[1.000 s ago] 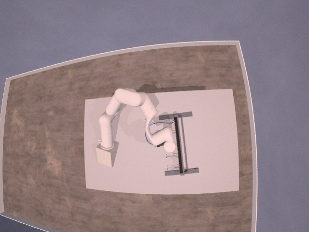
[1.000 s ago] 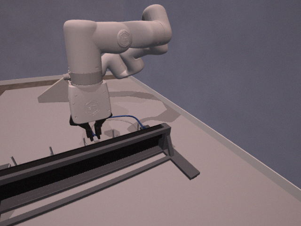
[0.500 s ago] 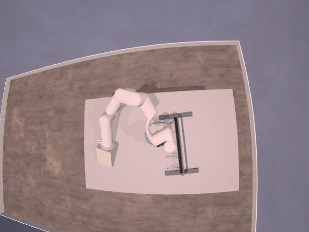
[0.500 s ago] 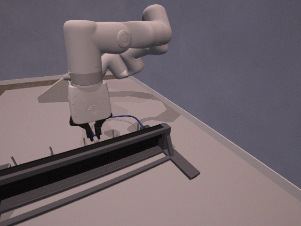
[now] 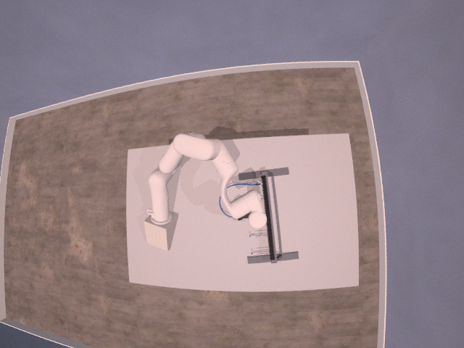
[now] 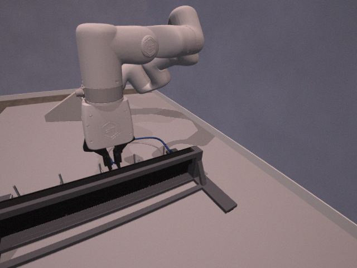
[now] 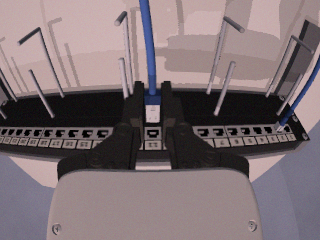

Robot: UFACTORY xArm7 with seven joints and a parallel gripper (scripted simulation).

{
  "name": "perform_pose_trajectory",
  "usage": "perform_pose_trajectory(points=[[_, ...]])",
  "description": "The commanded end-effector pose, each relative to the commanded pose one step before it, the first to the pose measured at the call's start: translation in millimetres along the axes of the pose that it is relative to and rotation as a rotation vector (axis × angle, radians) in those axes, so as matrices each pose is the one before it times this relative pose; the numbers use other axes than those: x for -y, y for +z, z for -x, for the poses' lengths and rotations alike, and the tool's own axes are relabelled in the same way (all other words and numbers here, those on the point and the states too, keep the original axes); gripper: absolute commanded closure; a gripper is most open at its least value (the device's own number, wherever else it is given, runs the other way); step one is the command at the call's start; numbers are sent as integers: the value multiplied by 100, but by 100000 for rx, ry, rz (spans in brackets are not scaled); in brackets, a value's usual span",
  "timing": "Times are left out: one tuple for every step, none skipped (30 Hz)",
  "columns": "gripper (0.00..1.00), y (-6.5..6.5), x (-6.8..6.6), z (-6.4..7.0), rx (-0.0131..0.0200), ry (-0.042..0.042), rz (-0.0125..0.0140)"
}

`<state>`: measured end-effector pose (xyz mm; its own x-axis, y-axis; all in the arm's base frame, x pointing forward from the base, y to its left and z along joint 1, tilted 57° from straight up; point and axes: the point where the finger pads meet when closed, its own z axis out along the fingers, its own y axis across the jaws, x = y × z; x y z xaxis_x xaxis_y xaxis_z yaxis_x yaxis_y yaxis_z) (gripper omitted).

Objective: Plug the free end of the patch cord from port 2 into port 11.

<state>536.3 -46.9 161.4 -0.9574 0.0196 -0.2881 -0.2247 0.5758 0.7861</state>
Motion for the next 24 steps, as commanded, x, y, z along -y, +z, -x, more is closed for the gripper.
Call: perform_pose_trajectory(points=[[100,-287,91,876,399,30,-342],[100,-2,-1,132,0,0,0],[100,-1,-1,119,0,0,0],[100,-2,0,105,0,0,0],[100,-1,0,89,0,0,0],[100,-1,0,73,0,0,0],[100,-1,0,57,0,0,0],[100,0,0,41,0,0,0],[100,0,0,27,0,0,0],[100,0,0,15,0,0,0],[100,0,0,6,0,0,0],[100,0,0,0,0,0,0],[100,0,0,0,0,0,0],[100,0,0,1,0,0,0],[100,0,0,0,0,0,0],[100,0,0,0,0,0,0],[100,-1,1,4,-1,2,0],[100,-1,1,2,-1,2,0],[100,-1,1,2,0,2,0],[100,-1,1,1,0,2,0],[100,-1,1,0,0,2,0],[100,-1,1,0,0,2,-1],[100,-1,0,-1,0,2,-1],[100,-1,0,-1,0,2,-1]])
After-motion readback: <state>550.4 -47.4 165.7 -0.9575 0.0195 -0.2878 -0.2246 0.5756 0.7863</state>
